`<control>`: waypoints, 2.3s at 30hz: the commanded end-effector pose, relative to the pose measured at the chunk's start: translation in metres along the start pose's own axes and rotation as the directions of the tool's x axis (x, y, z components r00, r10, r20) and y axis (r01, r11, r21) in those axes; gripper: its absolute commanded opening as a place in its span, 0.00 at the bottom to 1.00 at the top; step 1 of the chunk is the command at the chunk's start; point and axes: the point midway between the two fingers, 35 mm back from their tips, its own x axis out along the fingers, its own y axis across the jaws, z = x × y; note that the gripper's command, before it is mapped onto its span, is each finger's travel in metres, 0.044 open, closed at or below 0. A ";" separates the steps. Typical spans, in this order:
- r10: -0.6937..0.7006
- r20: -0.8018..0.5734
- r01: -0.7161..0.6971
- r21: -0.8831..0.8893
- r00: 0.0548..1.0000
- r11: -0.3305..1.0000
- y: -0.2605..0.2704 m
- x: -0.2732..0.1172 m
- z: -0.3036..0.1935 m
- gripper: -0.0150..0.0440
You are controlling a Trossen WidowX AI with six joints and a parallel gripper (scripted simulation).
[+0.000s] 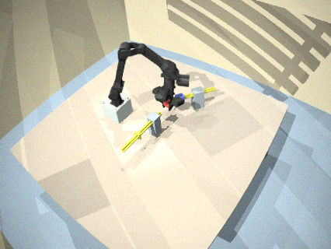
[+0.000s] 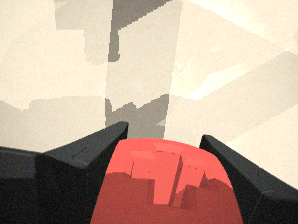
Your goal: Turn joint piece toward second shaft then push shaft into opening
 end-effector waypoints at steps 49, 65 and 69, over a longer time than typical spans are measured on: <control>0.004 -0.091 -0.008 -0.050 0.996 0.999 0.003 0.005 0.000 0.25; -0.016 -0.245 -0.021 -0.149 0.969 0.989 0.007 0.013 -0.002 0.25; -0.015 -0.238 -0.019 -0.141 0.971 0.990 0.007 0.013 -0.002 0.25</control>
